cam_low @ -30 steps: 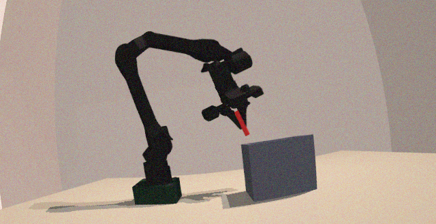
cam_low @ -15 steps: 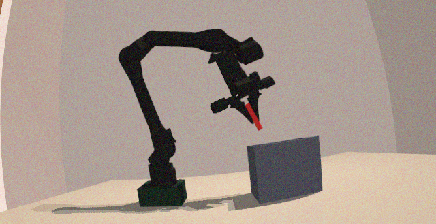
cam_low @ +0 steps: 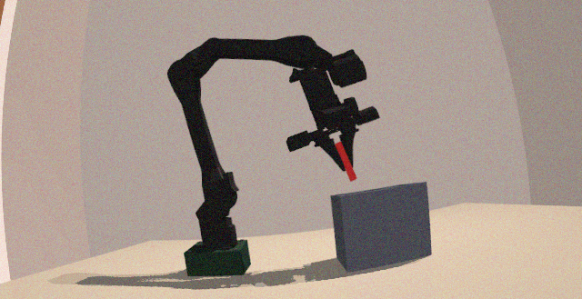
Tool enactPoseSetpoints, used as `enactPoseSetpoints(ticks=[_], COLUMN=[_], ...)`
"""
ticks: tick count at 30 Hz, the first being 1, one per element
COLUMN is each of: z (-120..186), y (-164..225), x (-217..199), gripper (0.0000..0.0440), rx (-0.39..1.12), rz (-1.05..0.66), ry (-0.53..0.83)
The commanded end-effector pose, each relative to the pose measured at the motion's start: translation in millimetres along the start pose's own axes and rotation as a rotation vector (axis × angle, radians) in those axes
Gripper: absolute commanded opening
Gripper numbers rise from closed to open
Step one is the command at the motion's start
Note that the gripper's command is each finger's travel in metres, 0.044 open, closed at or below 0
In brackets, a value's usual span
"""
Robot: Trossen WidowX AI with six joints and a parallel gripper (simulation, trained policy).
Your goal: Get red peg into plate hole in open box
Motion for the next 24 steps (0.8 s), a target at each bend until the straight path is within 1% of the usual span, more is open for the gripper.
enactPoseSetpoints(ticks=[1, 12, 24], z=[-4, -21, -52], y=[-11, -31, -45], x=[1, 2, 3], gripper=[0.0, 0.0, 0.0], rx=[-0.003, 0.016, 0.056], rz=[-0.001, -0.003, 0.011], ry=[0.025, 0.075, 0.108])
Point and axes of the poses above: the point midway between the two fingers, 35 mm back from their tips, its own z axis back along the fingers, its own x axis across the jaws, y = z × x, the point moved 6 cm from there along z, back along the fingers, and after that the axes turned 10 degrees about z, right-handed, at the moved point
